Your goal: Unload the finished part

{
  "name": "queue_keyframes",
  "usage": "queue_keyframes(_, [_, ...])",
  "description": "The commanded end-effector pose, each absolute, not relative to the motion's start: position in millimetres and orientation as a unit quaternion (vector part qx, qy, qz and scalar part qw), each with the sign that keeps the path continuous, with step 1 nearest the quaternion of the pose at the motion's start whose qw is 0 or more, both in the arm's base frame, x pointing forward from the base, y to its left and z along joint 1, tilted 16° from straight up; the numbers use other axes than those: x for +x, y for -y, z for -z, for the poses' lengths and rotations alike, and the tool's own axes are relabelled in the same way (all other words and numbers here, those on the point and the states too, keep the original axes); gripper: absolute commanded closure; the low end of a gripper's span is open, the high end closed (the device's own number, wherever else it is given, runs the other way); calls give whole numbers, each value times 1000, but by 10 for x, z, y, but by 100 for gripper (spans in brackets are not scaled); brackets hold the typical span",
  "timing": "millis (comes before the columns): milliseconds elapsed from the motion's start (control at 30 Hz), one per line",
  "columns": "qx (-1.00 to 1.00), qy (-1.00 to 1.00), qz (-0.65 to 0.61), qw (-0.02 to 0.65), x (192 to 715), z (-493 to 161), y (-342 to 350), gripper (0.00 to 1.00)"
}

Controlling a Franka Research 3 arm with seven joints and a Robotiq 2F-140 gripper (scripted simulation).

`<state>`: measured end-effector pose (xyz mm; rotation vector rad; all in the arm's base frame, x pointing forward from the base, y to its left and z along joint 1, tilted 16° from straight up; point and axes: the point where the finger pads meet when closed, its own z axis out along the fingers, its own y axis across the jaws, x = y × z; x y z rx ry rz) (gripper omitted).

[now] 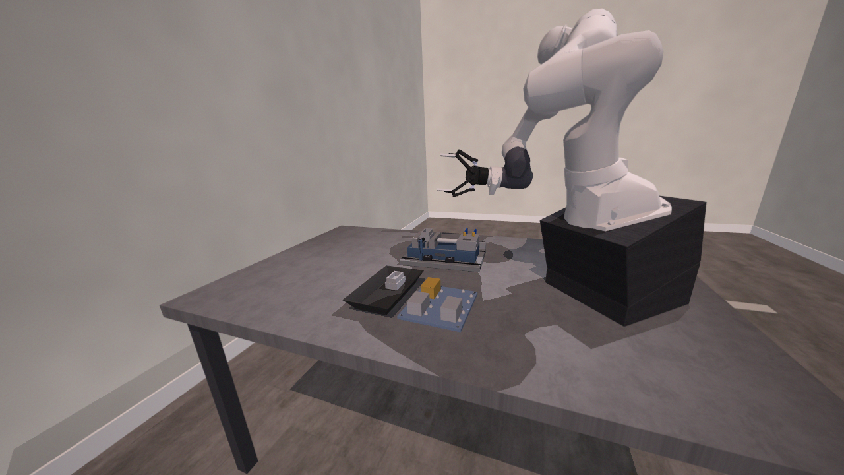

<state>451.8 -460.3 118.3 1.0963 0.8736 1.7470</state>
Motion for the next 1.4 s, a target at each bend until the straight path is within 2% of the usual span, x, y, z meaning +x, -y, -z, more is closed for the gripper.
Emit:
queue_keyframes(0, [450,-343,-704,429,4439,-1438,4667,0])
queue_keyframes(533, [468,-361,-690,418,4466,-1418,4582,0])
queue_keyframes(1367, [643,-542,-474,261,4671,-1040,3541,0])
